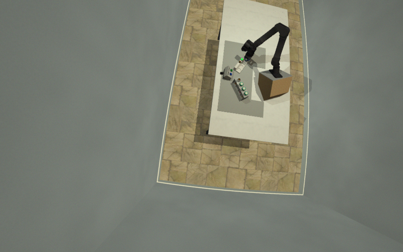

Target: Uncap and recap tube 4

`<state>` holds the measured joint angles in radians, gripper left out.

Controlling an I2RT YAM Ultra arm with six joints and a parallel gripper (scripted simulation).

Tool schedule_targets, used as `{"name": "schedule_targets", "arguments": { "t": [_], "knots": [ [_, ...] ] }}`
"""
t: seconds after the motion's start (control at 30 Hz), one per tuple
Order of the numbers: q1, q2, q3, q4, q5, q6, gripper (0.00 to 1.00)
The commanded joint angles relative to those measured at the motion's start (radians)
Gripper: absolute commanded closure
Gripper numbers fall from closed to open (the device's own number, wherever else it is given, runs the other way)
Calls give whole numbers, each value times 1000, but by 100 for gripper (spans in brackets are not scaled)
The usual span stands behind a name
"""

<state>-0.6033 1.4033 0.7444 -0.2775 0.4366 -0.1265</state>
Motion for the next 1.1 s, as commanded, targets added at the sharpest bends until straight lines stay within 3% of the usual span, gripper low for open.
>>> {"name": "schedule_targets", "arguments": {
  "t": [0.0,0.17,0.23,1.07],
  "knots": [
    [2,-6,0,4,-3,-5,53],
    [0,-8,-23,19,-9,-11,53],
    [1,-8,19,9,-9,-11,53],
    [1,-4,35,-8,-9,-12,53]
  ]
}}
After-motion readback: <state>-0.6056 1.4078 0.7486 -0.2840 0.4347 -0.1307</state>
